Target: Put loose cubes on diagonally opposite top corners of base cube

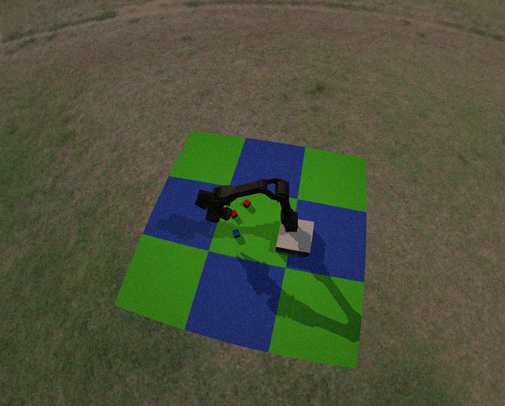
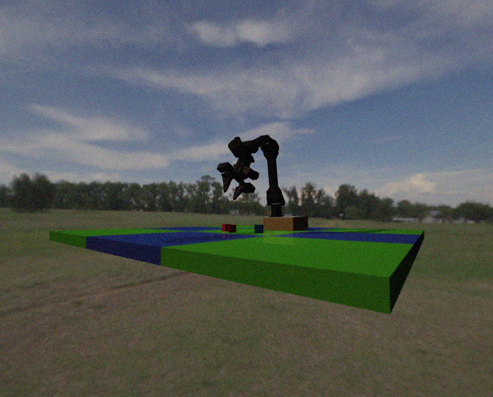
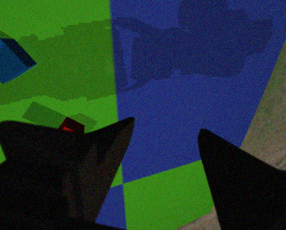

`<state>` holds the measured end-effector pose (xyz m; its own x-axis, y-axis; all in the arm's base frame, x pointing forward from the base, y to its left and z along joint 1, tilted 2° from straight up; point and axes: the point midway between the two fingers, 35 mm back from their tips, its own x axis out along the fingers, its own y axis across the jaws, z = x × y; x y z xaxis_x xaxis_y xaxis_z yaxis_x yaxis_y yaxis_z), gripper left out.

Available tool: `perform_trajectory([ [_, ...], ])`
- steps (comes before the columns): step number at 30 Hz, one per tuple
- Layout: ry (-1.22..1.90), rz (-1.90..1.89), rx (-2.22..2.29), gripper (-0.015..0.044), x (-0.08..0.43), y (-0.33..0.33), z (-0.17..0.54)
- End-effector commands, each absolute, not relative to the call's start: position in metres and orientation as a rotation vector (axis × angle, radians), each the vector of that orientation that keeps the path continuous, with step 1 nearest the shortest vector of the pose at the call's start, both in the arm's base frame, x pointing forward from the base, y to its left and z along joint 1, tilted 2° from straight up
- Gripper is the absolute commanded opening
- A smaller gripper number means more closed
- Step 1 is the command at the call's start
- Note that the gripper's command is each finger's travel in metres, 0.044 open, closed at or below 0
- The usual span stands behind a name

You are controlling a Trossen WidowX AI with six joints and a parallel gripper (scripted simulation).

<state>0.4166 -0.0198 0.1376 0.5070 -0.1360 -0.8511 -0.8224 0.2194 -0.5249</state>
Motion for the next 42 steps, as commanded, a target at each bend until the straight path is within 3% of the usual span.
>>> perform_trajectory([
  [1,1.066,0.636,-1.231,0.0265,0.388,-0.060,0.127],
  [18,1.354,0.798,-0.874,0.0265,0.256,-0.156,0.106],
  [42,1.356,0.800,-0.870,0.0265,0.259,-0.158,0.029],
])
